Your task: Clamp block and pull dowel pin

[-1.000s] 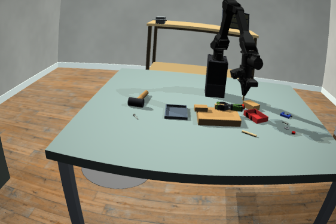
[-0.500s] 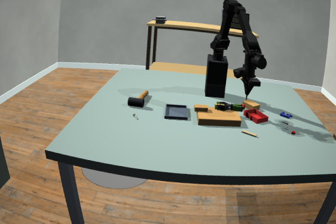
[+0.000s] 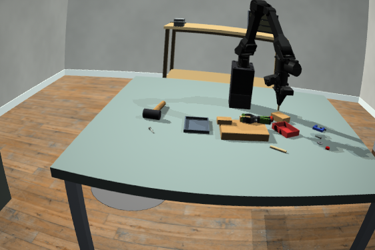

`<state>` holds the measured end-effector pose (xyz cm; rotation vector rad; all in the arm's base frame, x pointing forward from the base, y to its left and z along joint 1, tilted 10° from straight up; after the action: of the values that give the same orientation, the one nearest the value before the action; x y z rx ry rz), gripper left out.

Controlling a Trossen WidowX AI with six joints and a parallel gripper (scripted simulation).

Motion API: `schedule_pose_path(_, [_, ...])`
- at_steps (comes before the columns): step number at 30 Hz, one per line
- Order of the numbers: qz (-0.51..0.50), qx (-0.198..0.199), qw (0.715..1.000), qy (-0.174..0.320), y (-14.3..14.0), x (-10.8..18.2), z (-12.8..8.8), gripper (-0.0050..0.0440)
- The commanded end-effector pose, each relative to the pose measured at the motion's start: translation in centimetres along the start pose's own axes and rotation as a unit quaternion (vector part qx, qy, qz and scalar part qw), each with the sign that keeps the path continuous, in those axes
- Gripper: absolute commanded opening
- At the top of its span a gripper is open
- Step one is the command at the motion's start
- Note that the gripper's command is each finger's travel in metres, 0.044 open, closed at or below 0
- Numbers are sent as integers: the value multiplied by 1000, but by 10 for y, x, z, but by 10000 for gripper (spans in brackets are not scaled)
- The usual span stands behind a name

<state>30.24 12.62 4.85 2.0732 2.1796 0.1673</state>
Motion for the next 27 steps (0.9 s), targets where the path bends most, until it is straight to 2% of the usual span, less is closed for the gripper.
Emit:
schedule_pose_path(1, [5,0,1000,-3,0,5,-1,0])
schedule_pose_path(27, [42,-2,999,-2,-5,35,-9,0])
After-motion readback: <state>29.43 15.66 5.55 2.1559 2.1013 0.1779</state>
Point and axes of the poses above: the point midway between the two fingers, 35 mm back from their tips, its own z axis out along the fingers, its own y axis across the jaws, x = y × z, the point moved 6 cm from there along -z, back along the fingers, and after that the axes turned 2 degrees about z, right-handed, at the moved point
